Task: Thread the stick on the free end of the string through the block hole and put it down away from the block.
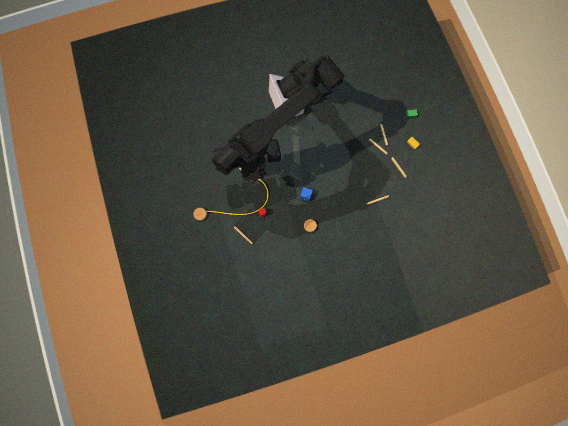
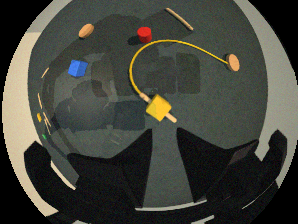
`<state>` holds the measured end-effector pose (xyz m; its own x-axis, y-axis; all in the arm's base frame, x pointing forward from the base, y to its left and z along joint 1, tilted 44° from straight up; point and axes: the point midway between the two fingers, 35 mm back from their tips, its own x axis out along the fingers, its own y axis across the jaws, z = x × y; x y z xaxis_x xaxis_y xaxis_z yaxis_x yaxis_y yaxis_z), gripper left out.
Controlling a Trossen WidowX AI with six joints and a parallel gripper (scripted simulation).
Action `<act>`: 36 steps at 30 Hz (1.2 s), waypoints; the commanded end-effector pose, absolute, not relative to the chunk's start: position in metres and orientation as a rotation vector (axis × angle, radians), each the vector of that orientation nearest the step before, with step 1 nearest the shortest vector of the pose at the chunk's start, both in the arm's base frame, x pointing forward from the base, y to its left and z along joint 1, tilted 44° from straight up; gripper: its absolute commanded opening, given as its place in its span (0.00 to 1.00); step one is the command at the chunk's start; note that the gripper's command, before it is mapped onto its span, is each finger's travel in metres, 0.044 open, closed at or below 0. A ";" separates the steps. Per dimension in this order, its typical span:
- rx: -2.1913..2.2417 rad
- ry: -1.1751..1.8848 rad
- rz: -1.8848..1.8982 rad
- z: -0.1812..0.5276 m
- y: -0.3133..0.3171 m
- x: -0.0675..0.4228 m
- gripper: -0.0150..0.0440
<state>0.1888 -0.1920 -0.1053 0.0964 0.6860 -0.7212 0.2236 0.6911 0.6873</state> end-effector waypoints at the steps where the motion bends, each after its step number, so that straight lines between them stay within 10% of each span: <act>1: 0.131 1.176 0.924 -0.115 -0.200 0.174 0.46; 36: 0.065 1.137 0.971 -0.126 -0.192 0.176 0.46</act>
<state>0.1766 -0.1981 -0.1201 0.0788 0.6721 -0.7363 -0.6169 0.6131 0.4935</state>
